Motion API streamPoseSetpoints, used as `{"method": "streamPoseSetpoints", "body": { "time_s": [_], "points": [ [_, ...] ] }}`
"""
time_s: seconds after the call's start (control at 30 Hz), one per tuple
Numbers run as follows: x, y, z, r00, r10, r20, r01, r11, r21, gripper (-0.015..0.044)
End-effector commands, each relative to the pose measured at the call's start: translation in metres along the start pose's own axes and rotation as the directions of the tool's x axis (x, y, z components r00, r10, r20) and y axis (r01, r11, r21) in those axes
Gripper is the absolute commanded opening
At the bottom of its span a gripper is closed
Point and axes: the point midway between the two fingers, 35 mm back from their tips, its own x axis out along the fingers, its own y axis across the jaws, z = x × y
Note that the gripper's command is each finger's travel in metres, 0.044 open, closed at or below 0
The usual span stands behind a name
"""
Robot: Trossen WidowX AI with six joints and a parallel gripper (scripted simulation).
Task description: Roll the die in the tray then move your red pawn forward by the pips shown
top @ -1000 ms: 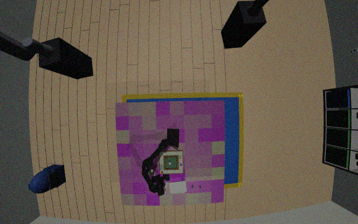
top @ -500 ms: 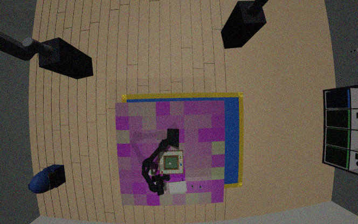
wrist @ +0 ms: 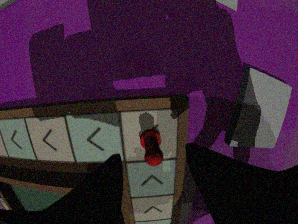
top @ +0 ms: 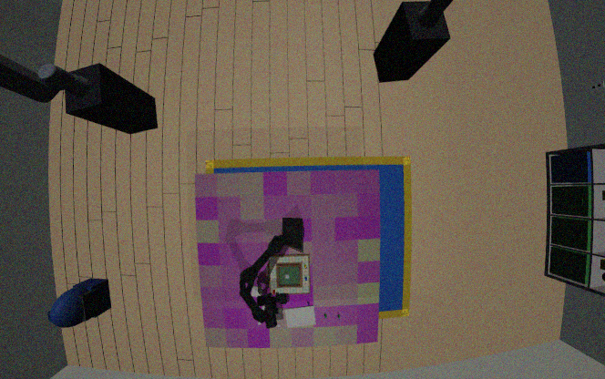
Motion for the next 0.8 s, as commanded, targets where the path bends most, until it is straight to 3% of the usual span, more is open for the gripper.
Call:
{"method": "streamPoseSetpoints", "body": {
  "time_s": [0.0,0.3,0.5,0.77],
  "points": [
    [0.01,0.0,-0.002,1.0,-0.005,-0.007,0.004,1.0,-0.009,0.02],
    [0.022,0.0,-0.003,1.0,-0.006,-0.007,0.006,1.0,-0.009,0.02],
    [0.022,0.0,-0.003,1.0,-0.006,-0.007,0.006,1.0,-0.009,0.0043],
    [0.022,0.0,-0.003,1.0,-0.006,-0.007,0.006,1.0,-0.009,0.0]
  ]
}}
